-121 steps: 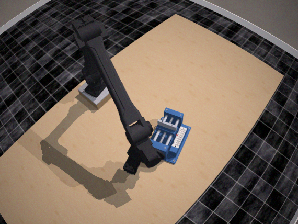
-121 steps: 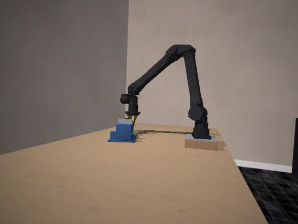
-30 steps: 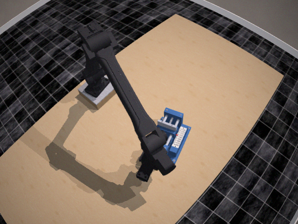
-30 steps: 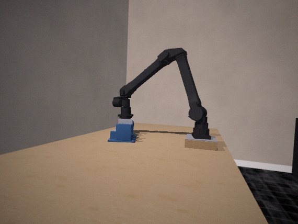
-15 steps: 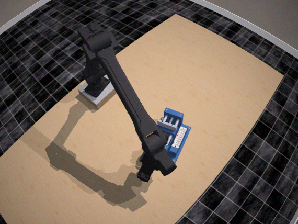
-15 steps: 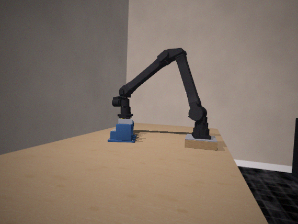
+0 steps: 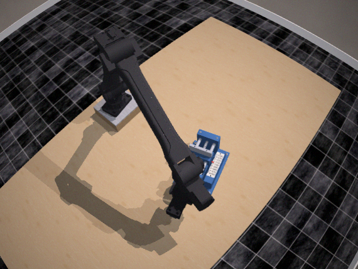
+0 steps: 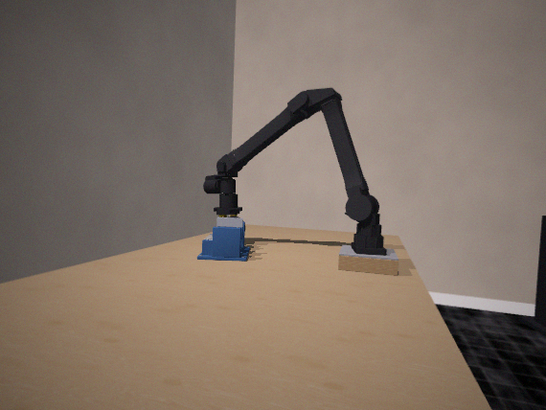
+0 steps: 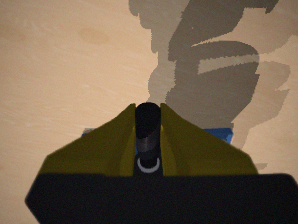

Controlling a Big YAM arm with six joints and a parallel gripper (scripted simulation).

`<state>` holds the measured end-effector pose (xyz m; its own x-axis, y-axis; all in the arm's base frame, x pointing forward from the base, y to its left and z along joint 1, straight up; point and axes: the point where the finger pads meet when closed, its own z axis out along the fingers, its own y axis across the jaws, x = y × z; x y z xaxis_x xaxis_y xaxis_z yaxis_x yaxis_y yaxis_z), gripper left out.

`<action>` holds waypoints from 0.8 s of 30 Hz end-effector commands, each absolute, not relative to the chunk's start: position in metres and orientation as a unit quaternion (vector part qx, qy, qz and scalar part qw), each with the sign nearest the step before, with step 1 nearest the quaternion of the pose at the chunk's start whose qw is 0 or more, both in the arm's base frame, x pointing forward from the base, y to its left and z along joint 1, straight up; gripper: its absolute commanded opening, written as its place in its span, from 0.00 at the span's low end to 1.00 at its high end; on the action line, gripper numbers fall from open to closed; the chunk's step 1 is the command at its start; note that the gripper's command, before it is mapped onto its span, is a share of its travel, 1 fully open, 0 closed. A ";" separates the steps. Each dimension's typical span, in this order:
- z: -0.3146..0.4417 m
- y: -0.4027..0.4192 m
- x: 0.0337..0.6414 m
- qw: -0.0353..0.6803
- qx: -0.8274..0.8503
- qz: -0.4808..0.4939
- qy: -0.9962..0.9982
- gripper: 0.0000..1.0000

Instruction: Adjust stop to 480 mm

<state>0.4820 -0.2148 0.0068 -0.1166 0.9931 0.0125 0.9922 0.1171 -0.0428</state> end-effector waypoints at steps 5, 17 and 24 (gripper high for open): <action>0.056 -0.214 0.533 -0.030 -0.662 -0.011 -0.749 0.06; 0.081 -0.214 0.531 -0.041 -0.661 -0.015 -0.749 0.06; 0.091 -0.215 0.529 -0.041 -0.661 -0.015 -0.749 0.06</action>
<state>0.4892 -0.2138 0.0301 -0.1187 0.9929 0.0085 0.9922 0.1190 -0.0360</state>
